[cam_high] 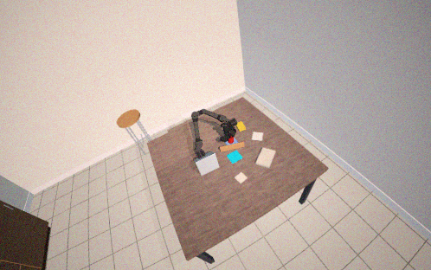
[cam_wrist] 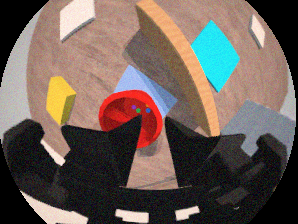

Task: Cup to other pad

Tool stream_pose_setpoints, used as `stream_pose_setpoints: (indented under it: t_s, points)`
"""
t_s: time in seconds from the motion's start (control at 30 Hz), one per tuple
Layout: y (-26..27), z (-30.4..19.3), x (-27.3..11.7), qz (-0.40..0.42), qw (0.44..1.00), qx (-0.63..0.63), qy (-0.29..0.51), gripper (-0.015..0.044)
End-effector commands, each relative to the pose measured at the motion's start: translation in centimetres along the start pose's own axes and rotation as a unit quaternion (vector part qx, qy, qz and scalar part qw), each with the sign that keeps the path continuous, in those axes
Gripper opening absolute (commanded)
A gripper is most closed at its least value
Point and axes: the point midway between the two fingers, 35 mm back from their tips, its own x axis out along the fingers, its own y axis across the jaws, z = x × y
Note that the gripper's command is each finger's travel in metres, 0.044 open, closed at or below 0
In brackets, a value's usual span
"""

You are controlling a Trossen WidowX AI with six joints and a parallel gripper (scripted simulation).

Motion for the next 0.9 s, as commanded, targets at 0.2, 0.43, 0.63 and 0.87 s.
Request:
stream_pose_setpoints:
  t_s: [0.2, 0.43, 0.63, 0.87]
  points:
    - [-0.4, -0.1, 2.0, -0.003, 1.000, 0.006, 0.006, 0.0148]
    - [-0.4, -0.1, 2.3, -0.003, 1.000, 0.006, 0.006, 0.0148]
    - [-0.4, -0.1, 2.3, -0.003, 1.000, 0.006, 0.006, 0.0148]
    - [-0.3, -0.2, 2.1, -0.002, 1.000, 0.002, 0.003, 0.0062]
